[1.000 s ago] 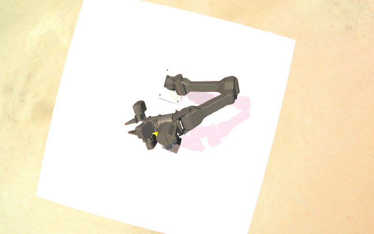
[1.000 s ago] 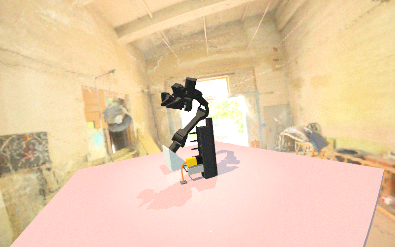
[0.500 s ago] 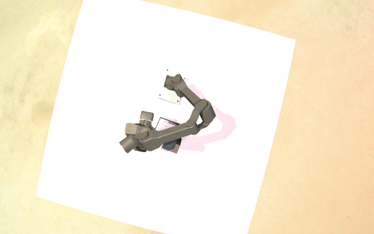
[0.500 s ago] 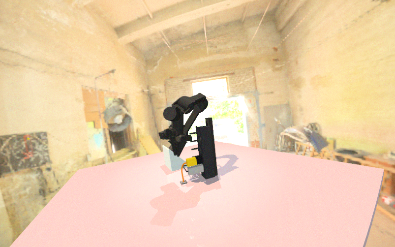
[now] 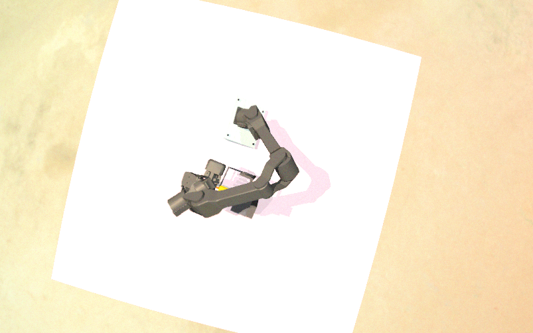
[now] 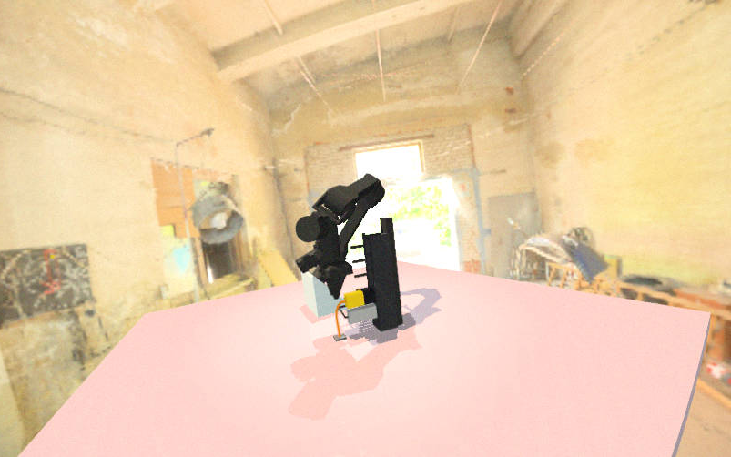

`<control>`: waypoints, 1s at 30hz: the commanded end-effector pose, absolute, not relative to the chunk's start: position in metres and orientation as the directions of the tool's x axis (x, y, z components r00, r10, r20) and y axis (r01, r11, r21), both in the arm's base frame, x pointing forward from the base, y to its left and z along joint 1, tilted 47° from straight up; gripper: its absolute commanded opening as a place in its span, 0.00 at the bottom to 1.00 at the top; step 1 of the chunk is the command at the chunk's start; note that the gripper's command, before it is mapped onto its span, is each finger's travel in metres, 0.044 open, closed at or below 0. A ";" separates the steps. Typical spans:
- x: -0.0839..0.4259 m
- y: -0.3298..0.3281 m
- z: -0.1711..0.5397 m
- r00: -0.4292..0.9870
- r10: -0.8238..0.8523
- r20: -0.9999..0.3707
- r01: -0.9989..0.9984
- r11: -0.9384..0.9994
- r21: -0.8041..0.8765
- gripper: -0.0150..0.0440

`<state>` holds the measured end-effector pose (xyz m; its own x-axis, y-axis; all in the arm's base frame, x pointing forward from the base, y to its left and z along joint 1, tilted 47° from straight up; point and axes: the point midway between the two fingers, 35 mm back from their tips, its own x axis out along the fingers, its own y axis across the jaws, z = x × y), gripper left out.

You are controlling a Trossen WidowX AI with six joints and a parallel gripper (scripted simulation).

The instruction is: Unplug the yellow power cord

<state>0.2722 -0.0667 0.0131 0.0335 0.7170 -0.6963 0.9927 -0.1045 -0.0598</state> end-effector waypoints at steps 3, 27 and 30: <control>0.274 -0.061 0.019 0.035 0.721 -0.692 0.992 -0.111 -0.065 0.53; 0.278 -0.038 0.041 0.035 0.723 -0.690 0.992 -0.111 -0.065 0.53; 0.278 -0.037 0.040 0.035 0.723 -0.690 0.992 -0.111 -0.065 0.53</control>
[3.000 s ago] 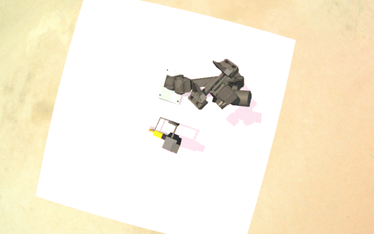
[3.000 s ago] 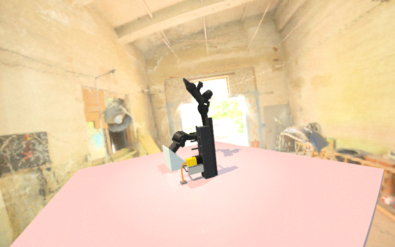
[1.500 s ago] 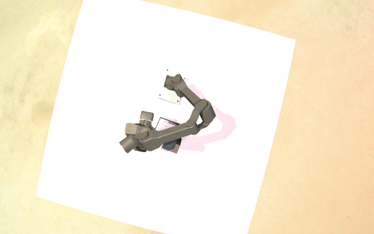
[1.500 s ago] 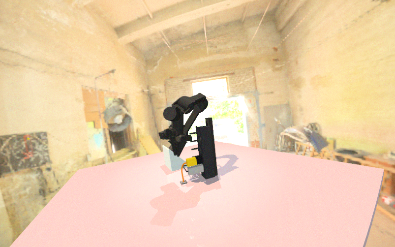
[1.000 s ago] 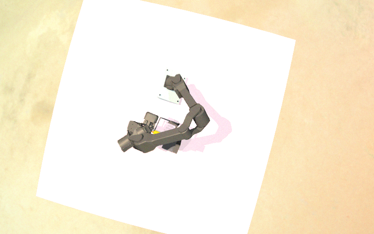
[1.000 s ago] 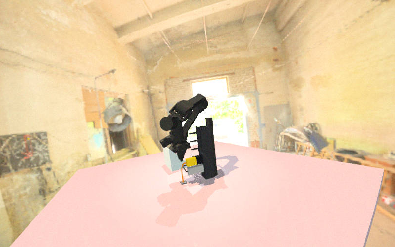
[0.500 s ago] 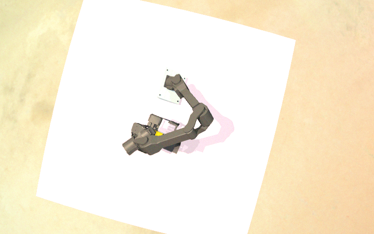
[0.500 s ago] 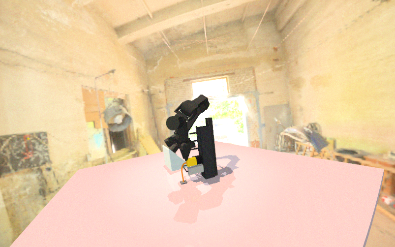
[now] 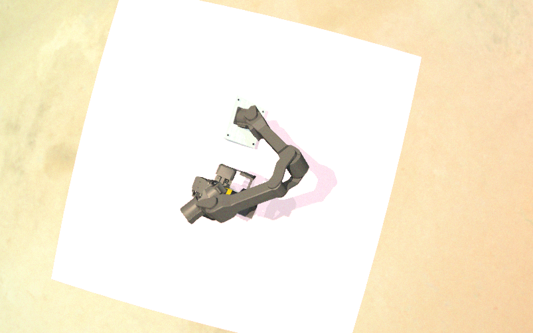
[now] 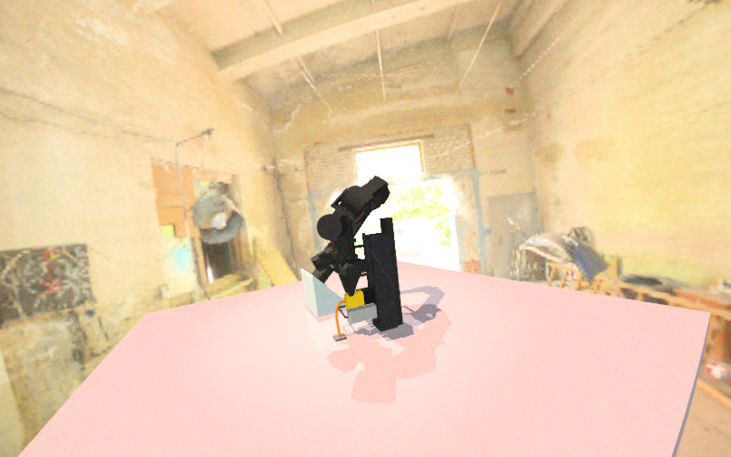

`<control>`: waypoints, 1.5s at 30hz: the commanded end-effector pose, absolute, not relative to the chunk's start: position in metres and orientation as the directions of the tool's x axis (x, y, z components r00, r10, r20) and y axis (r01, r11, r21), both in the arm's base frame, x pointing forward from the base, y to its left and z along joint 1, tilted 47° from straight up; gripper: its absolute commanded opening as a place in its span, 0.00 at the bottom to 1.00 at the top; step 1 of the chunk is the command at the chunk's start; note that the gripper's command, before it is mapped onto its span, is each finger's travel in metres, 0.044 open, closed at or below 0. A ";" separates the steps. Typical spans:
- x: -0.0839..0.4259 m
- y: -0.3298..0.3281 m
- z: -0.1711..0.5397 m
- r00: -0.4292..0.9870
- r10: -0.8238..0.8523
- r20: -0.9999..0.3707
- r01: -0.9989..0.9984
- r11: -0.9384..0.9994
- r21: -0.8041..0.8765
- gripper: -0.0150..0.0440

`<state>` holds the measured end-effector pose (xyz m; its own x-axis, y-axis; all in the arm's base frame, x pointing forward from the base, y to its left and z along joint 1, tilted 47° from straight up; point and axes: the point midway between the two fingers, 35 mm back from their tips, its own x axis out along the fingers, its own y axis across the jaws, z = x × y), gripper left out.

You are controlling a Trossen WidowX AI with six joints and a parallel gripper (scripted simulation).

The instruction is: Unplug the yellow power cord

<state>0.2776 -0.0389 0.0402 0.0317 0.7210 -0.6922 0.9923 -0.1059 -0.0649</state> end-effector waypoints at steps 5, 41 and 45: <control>0.278 -0.031 0.034 0.035 0.723 -0.690 0.992 -0.111 -0.065 0.53; 0.277 -0.054 0.014 0.034 0.718 -0.695 0.992 -0.108 -0.063 0.25; 0.276 -0.060 0.010 0.034 0.718 -0.695 0.992 -0.109 -0.064 0.25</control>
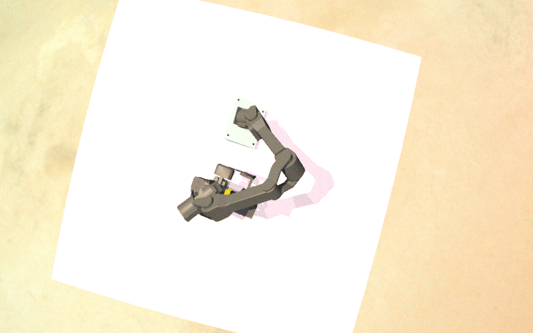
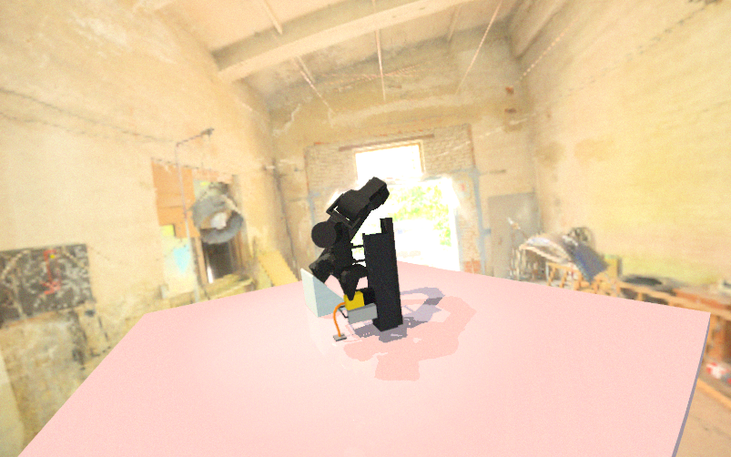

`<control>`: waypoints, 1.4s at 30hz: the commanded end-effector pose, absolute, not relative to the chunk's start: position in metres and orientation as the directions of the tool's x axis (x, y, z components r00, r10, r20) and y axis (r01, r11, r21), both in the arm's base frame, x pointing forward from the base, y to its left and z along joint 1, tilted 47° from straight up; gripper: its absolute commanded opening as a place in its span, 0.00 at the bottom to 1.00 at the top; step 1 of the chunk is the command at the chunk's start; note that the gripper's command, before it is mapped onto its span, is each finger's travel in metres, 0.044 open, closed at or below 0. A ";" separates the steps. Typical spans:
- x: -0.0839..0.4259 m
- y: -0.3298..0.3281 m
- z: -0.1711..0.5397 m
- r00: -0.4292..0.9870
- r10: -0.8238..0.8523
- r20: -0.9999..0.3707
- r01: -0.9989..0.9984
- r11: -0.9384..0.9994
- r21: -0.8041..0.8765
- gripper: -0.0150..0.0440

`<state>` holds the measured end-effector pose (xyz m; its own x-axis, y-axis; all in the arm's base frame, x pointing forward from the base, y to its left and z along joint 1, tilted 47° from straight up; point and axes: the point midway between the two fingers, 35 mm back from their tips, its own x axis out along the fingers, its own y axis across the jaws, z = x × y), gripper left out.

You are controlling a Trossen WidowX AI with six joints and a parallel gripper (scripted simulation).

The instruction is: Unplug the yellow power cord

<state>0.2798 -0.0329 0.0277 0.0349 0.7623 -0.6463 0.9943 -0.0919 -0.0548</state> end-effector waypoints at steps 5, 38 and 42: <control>0.274 -0.066 0.006 0.034 0.718 -0.696 0.992 -0.109 -0.064 0.25; 0.263 -0.118 -0.033 0.036 0.718 -0.695 0.992 -0.111 -0.063 1.00; 0.263 -0.118 -0.033 0.036 0.718 -0.695 0.992 -0.111 -0.063 1.00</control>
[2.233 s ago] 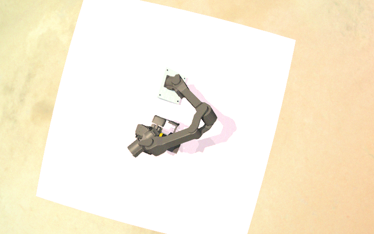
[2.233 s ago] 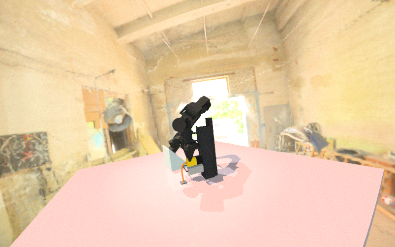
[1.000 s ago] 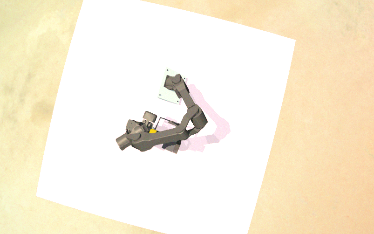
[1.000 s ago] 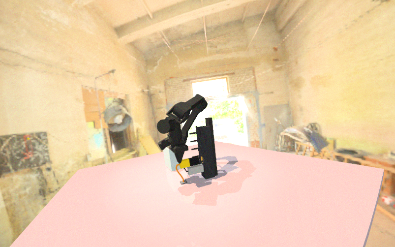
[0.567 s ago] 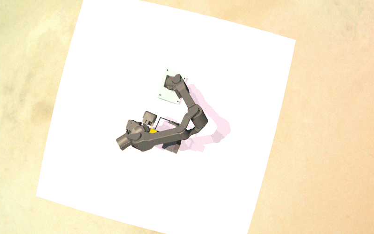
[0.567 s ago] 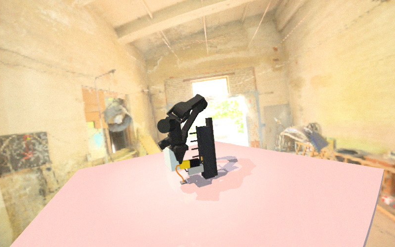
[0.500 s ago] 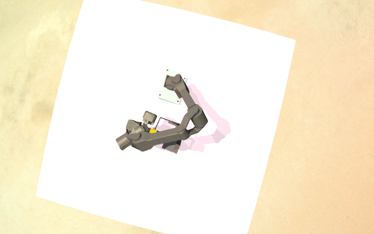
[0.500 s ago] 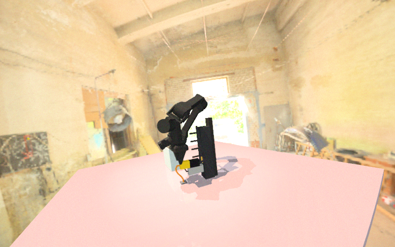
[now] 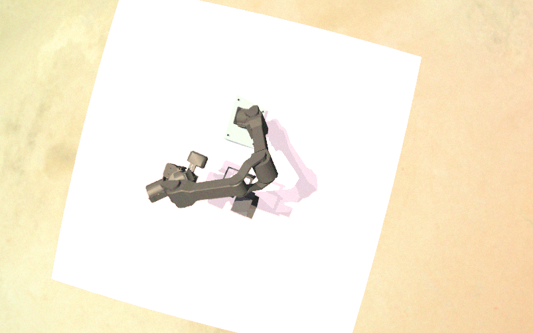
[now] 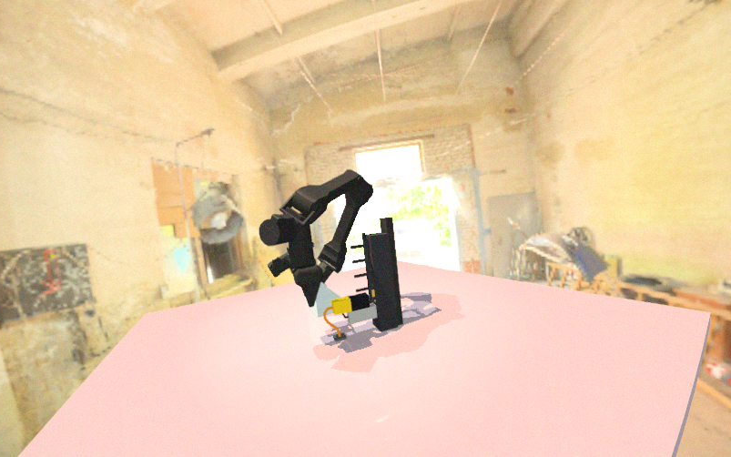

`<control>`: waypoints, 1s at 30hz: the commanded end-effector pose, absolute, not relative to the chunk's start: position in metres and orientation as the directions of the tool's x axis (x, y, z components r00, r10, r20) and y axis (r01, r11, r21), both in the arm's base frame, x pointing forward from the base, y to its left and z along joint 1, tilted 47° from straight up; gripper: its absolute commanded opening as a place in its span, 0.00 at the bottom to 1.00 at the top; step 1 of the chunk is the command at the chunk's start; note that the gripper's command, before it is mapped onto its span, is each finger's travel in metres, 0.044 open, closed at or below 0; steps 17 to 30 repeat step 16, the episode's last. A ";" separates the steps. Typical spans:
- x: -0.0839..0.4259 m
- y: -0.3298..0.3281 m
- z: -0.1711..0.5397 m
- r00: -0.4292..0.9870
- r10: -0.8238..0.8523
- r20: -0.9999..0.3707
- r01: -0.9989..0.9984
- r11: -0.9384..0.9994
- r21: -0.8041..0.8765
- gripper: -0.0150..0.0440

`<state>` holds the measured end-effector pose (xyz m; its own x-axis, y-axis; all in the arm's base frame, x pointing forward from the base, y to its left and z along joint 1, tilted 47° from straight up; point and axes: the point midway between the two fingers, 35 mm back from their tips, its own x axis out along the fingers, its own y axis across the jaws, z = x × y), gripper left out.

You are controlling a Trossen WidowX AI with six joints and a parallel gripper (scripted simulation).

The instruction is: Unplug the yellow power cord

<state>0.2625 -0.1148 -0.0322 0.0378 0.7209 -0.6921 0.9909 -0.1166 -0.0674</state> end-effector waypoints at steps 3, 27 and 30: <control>0.263 -0.118 -0.033 0.036 0.718 -0.695 0.992 -0.111 -0.063 1.00; 0.263 -0.118 -0.033 0.036 0.718 -0.695 0.992 -0.111 -0.063 1.00; 0.263 -0.118 -0.033 0.036 0.718 -0.695 0.992 -0.111 -0.063 1.00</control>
